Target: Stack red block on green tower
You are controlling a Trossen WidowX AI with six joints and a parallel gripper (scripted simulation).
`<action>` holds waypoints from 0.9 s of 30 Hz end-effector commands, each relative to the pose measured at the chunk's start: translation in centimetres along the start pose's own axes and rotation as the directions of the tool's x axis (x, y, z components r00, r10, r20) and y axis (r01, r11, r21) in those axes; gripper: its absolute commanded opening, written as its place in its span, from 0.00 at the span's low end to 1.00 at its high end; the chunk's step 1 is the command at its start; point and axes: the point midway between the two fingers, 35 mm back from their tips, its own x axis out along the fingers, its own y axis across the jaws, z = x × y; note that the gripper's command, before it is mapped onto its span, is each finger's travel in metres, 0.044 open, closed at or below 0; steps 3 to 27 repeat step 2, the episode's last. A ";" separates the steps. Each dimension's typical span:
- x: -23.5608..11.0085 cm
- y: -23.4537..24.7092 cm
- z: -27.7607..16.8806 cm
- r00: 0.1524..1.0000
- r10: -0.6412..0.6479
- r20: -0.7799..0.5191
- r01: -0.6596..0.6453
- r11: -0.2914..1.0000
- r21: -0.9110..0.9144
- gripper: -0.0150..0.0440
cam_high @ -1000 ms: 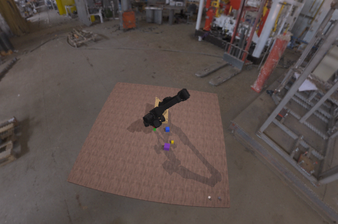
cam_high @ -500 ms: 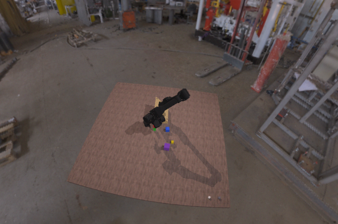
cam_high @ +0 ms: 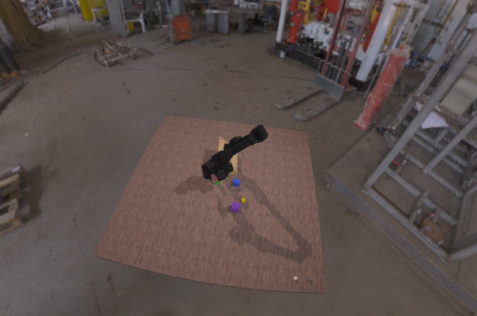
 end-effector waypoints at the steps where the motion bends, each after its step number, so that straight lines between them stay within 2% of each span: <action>1: 0.0 0.0 0.0 1.000 0.000 0.000 0.000 1.000 0.004 1.00; 27: 0.0 0.0 0.0 1.000 0.000 0.000 0.000 1.000 0.004 1.00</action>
